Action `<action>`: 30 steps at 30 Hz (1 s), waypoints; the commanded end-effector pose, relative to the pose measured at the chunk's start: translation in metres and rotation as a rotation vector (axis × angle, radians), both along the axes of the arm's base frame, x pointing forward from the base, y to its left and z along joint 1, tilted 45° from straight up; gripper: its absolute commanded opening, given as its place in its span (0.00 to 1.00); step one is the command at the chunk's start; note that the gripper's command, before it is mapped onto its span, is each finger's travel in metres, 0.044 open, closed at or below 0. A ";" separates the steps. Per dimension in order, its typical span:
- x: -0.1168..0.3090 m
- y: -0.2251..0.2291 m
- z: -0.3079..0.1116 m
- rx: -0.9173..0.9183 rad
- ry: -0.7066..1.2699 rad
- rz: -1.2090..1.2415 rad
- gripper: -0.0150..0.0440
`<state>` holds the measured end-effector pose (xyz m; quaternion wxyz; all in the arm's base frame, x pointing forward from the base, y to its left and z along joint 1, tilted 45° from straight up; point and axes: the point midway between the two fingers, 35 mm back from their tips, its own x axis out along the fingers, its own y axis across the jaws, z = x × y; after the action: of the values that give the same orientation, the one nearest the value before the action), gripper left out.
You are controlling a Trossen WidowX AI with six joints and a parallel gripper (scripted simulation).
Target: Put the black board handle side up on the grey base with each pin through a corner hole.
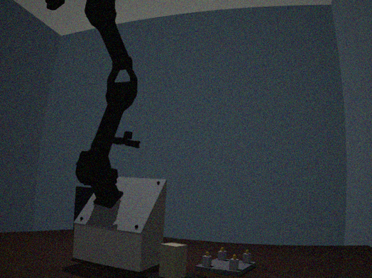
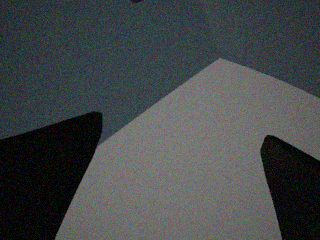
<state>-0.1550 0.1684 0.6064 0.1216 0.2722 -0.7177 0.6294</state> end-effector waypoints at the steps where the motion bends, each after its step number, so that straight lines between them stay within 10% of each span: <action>1: 0.000 -0.003 0.001 0.002 0.002 0.007 0.98; 14: 0.033 -0.196 0.003 0.036 -0.067 0.570 1.00; 30: 0.211 -0.375 -0.090 0.228 -0.419 1.271 1.00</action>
<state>0.0224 -0.1901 0.5388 -0.3925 0.5254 -0.5025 0.5633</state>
